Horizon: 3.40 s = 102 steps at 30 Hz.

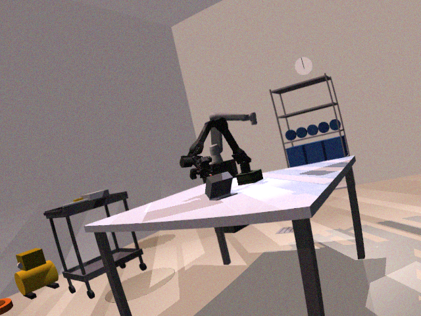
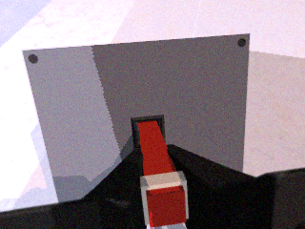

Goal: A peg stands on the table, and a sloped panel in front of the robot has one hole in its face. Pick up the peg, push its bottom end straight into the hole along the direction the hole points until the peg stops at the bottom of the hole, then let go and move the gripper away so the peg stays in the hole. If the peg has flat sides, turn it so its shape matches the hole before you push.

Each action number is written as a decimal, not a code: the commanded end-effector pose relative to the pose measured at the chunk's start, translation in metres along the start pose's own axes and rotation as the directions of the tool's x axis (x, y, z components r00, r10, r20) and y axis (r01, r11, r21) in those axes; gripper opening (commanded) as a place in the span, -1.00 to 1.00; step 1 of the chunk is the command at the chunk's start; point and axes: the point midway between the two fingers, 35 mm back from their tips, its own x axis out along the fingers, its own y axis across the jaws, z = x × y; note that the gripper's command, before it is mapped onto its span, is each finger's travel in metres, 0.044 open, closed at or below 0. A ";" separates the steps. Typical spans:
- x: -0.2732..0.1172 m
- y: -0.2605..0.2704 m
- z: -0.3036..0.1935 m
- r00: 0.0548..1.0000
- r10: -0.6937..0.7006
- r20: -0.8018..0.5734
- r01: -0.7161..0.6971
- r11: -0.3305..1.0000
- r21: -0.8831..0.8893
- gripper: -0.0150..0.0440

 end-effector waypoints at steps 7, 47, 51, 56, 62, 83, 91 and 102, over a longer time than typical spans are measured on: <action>0.007 0.000 -0.001 1.000 0.000 -0.003 0.000 1.000 0.007 -0.49; 0.015 0.000 0.000 1.000 0.001 0.001 -0.001 1.000 0.001 0.67; 0.011 -0.001 0.000 1.000 0.001 -0.001 -0.001 1.000 0.001 1.00; 0.003 -0.002 -0.001 1.000 0.001 -0.004 -0.001 1.000 0.003 1.00; -0.008 -0.003 -0.002 1.000 0.001 -0.007 -0.001 1.000 0.004 1.00; -0.044 -0.005 -0.006 1.000 0.002 -0.011 -0.002 1.000 0.010 1.00; -0.058 -0.005 -0.007 1.000 0.002 -0.010 -0.002 1.000 0.012 1.00; -0.075 -0.004 -0.008 1.000 0.002 -0.007 -0.002 1.000 0.015 1.00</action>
